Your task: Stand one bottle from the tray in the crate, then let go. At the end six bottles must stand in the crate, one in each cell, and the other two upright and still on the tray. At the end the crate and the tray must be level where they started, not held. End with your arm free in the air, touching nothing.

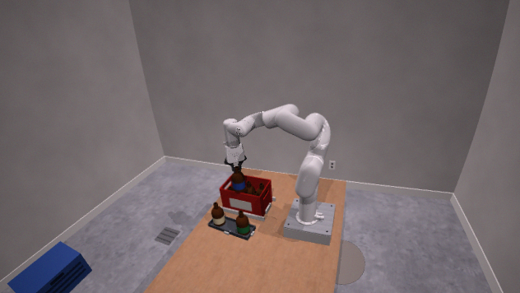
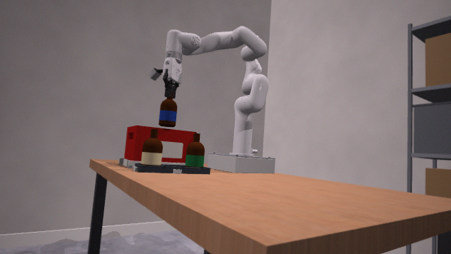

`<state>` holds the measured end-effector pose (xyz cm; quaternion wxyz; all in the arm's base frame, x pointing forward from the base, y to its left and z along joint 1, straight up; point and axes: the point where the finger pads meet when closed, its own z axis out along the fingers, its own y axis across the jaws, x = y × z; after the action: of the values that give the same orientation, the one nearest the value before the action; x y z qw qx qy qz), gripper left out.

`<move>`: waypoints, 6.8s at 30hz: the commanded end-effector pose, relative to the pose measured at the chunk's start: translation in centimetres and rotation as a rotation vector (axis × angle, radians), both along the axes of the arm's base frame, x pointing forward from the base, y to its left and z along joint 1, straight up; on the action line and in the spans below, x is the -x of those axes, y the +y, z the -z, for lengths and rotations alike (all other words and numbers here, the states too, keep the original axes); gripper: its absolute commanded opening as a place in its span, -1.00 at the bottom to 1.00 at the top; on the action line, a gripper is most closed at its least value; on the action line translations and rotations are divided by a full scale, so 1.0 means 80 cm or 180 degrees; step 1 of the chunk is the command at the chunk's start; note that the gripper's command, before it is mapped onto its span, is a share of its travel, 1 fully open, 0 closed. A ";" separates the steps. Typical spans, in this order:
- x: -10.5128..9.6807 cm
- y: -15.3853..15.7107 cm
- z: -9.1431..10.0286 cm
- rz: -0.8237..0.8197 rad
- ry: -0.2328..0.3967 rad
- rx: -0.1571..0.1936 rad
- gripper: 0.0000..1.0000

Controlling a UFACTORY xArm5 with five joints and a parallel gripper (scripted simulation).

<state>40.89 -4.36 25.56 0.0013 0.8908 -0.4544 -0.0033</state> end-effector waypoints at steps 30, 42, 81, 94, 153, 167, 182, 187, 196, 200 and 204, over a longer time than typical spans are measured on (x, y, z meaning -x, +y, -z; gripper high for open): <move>0.004 -0.034 -0.002 0.0000 -0.0013 0.0001 -1.00; 0.004 -0.035 -0.002 0.0000 -0.0013 0.0001 -1.00; 0.004 -0.036 0.017 0.0000 -0.0013 0.0001 -1.00; 0.004 -0.036 0.035 0.0000 -0.0013 0.0001 -1.00; 0.004 -0.036 0.059 0.0000 -0.0013 0.0001 -1.00; 0.004 -0.036 0.077 0.0000 -0.0013 0.0001 -1.00; 0.004 -0.036 0.092 0.0000 -0.0013 0.0001 -1.00; 0.004 -0.036 0.095 0.0000 -0.0013 0.0001 -1.00; 0.004 -0.036 0.097 0.0000 -0.0013 0.0001 -1.00; 0.004 -0.036 0.097 0.0000 -0.0013 0.0001 -1.00; 0.004 -0.036 0.097 0.0000 -0.0013 0.0001 -1.00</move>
<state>40.45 -7.22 17.68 0.0011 0.8908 -0.4544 -0.0035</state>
